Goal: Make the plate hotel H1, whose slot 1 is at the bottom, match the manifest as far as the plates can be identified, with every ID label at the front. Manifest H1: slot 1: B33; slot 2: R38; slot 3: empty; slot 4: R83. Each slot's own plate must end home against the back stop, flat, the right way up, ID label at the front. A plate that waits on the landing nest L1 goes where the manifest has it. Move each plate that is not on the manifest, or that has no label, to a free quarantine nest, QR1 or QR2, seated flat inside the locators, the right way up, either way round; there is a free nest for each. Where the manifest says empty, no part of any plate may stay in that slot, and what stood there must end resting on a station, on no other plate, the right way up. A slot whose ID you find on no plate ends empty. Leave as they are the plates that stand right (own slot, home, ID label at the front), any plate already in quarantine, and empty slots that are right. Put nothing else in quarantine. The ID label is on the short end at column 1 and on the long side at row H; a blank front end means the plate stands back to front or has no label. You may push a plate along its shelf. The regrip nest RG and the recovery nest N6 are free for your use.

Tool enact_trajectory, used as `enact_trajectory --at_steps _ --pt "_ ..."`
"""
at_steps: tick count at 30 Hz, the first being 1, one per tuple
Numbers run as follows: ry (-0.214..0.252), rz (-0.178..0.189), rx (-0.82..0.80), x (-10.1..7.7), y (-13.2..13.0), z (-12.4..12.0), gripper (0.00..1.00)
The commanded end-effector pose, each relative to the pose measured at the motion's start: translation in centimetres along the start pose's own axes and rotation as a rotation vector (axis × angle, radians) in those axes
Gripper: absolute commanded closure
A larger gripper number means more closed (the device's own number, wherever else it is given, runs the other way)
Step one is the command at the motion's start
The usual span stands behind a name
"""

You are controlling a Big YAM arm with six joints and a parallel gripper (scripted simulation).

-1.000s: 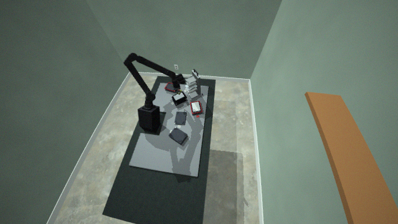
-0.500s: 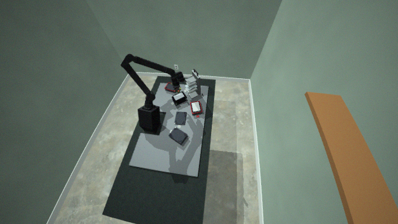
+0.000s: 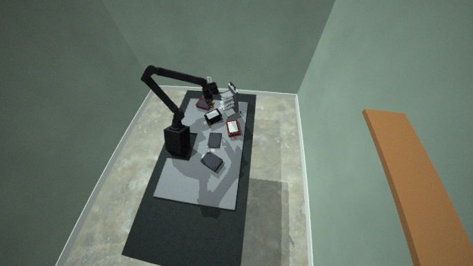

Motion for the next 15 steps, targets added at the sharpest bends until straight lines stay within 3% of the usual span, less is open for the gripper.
enact_trajectory --at_steps 1,5,6,7,13,15 --pt "-0.067 0.001 -0.036 -3.2 0.9 1.8 0.0" --pt "-0.067 0.0 -0.037 -3.9 0.5 1.8 0.0" --pt "-0.007 -0.005 -0.005 -1.9 -1.0 0.5 0.0" --pt "0.002 -0.006 0.0 -1.6 -1.5 0.2 0.0" --pt "-0.032 -0.005 -0.018 -2.7 -2.2 1.0 0.0" --pt "-0.007 -0.005 -0.004 -1.9 -3.3 0.6 0.0"
Point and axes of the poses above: the point where the finger pads meet when closed, its own x axis out along the fingers, its own y axis across the jaws, z = x × y, the point moved 5 cm from there along -x, back along the fingers, and after that the axes turned 9 degrees about x, right-handed, at the moved point
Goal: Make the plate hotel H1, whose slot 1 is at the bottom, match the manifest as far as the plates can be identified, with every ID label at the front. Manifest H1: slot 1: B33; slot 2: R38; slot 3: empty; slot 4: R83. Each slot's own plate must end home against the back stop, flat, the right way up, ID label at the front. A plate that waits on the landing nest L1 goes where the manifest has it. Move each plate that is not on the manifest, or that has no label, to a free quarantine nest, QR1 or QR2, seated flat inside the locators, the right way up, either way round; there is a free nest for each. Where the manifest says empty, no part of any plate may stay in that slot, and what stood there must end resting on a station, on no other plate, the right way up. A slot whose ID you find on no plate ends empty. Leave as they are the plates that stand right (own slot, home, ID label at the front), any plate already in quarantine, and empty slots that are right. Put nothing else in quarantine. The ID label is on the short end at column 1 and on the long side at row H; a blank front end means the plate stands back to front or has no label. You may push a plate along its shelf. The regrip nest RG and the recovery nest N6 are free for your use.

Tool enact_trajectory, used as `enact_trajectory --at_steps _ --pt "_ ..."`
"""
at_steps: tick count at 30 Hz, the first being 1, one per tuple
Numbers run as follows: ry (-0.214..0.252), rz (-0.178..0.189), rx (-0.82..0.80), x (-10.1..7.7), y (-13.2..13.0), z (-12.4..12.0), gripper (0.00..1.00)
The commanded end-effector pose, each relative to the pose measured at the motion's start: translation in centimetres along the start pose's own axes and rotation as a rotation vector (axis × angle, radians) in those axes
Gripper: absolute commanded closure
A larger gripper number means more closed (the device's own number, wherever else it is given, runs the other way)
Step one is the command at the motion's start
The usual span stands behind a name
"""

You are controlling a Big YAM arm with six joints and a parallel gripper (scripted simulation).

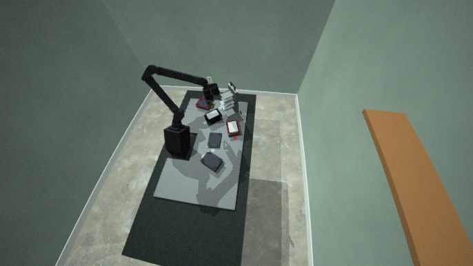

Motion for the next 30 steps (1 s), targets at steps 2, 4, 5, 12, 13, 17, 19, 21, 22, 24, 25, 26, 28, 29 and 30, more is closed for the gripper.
enact_trajectory --at_steps 2,4,5,12,13,17,19,21,22,24,25,26,28,29,30 --pt "0.002 -0.005 -0.013 -0.2 -1.6 0.1 0.0" --pt "-0.011 -0.006 -0.021 -0.7 -2.0 0.7 0.0" --pt "-0.009 -0.006 -0.02 -0.6 -2.4 0.7 0.0" --pt "-0.009 -0.006 -0.019 -0.7 -4.8 0.8 0.0" --pt "-0.009 -0.006 -0.019 -0.7 -4.8 0.8 0.0" --pt "-0.09 -0.004 -0.04 -0.9 -5.6 0.4 0.0" --pt "-0.123 0.001 -0.041 -0.9 -6.3 0.1 0.0" --pt "-0.155 0.005 -0.042 -0.9 -7.0 -0.1 0.0" --pt "-0.171 0.007 -0.042 -0.9 -7.4 -0.2 0.0" --pt "-0.204 0.012 -0.043 -0.9 -8.1 -0.5 0.0" --pt "-0.22 0.014 -0.043 -0.8 -8.4 -0.6 0.0" --pt "-0.236 0.017 -0.044 -0.8 -8.8 -0.7 0.0" --pt "-0.268 0.022 -0.043 -0.8 -9.5 -1.0 0.0" --pt "-0.282 0.025 -0.042 -0.7 -9.9 -1.1 0.0" --pt "-0.282 0.025 -0.042 -0.7 -9.9 -1.1 0.0"
Point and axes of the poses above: the point where the finger pads meet when closed, its own x axis out along the fingers, its own y axis across the jaws, z = x × y, the point moved 5 cm from there along -x, back along the fingers, and after that the axes turned 9 degrees about x, right-handed, at the moved point
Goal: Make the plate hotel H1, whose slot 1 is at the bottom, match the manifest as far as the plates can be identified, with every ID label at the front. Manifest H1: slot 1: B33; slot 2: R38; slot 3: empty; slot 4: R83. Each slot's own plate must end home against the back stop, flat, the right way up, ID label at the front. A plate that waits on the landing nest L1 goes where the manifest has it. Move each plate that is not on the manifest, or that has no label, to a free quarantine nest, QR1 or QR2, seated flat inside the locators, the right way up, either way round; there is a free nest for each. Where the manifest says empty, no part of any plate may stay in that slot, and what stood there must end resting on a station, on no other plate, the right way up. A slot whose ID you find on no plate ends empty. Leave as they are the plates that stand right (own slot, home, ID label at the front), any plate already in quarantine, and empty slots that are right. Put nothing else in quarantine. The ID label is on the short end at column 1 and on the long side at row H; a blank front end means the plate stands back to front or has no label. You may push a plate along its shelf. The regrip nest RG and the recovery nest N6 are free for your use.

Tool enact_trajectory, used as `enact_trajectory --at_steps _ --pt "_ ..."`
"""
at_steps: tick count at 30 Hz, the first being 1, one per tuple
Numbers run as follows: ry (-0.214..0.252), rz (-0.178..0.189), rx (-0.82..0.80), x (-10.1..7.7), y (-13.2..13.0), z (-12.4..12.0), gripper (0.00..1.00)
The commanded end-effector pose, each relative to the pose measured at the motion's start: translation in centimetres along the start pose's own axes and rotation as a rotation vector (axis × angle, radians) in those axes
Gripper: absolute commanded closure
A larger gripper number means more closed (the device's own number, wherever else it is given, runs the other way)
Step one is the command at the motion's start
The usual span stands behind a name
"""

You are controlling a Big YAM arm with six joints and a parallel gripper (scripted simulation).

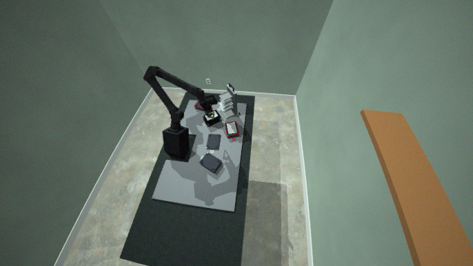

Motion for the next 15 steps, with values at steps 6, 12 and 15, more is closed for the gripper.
enact_trajectory --at_steps 6,12,15 --pt "-0.13 -0.002 -0.041 -0.7 -2.4 0.3 0.0" --pt "-0.225 0.014 -0.04 -0.7 -4.6 -0.5 0.0" --pt "-0.288 0.019 -0.036 -1.1 -4.7 -0.5 0.0"
Point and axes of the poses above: the point where the finger pads meet when closed, its own x axis out along the fingers, its own y axis across the jaws, z = x × y, the point moved 5 cm from there along -x, back along the fingers, and after that the axes turned 9 degrees about x, right-handed, at the moved point
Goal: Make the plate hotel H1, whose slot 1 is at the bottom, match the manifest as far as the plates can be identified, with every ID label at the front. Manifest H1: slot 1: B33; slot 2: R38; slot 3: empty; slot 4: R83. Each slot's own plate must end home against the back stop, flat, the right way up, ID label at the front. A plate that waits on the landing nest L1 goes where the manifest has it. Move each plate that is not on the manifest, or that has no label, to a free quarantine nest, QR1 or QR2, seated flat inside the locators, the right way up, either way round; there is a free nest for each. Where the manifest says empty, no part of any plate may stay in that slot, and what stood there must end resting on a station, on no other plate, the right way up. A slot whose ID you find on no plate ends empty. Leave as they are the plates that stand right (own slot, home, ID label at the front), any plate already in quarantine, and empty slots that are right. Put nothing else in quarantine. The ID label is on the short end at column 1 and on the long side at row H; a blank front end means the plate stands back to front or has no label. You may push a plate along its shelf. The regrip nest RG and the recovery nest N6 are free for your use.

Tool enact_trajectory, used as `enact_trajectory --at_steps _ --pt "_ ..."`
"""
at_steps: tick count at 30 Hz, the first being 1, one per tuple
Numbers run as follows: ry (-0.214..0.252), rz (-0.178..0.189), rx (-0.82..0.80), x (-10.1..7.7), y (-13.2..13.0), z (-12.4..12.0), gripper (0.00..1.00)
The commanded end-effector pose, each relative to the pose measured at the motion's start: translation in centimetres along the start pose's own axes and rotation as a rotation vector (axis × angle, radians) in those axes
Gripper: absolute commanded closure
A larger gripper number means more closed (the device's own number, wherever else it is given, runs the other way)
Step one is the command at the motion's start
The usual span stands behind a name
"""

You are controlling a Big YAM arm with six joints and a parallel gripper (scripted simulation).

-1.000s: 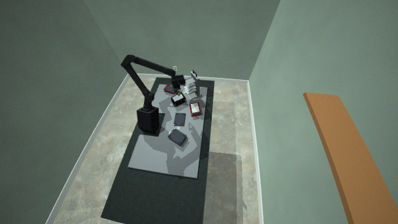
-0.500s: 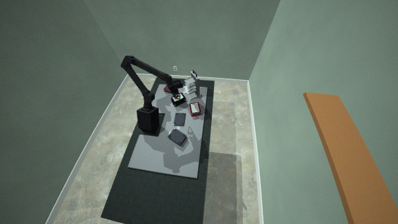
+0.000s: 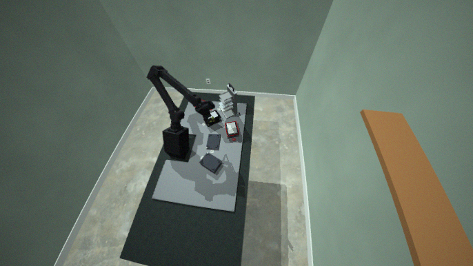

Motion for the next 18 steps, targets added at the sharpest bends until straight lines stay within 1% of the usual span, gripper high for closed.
enact_trajectory --at_steps 1,3,4,6,12,18 --pt "-0.088 -0.015 -0.036 -0.8 -0.3 1.2 0.0" --pt "-0.088 -0.015 -0.036 -0.8 -0.3 1.2 0.0" --pt "-0.096 -0.001 -0.047 -0.5 0.1 1.2 0.0" --pt "-0.136 -0.006 -0.038 -0.8 -0.3 1.0 0.0" --pt "-0.234 0.012 -0.04 -0.7 -0.4 0.5 0.0" --pt "-0.319 0.032 -0.024 -0.3 -0.7 -0.3 0.0"
Point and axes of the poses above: the point where the finger pads meet when closed, its own x axis out along the fingers, its own y axis across the jaws, z = x × y, the point moved 5 cm from there along -x, back along the fingers, and after that the axes turned 9 degrees about x, right-handed, at the moved point
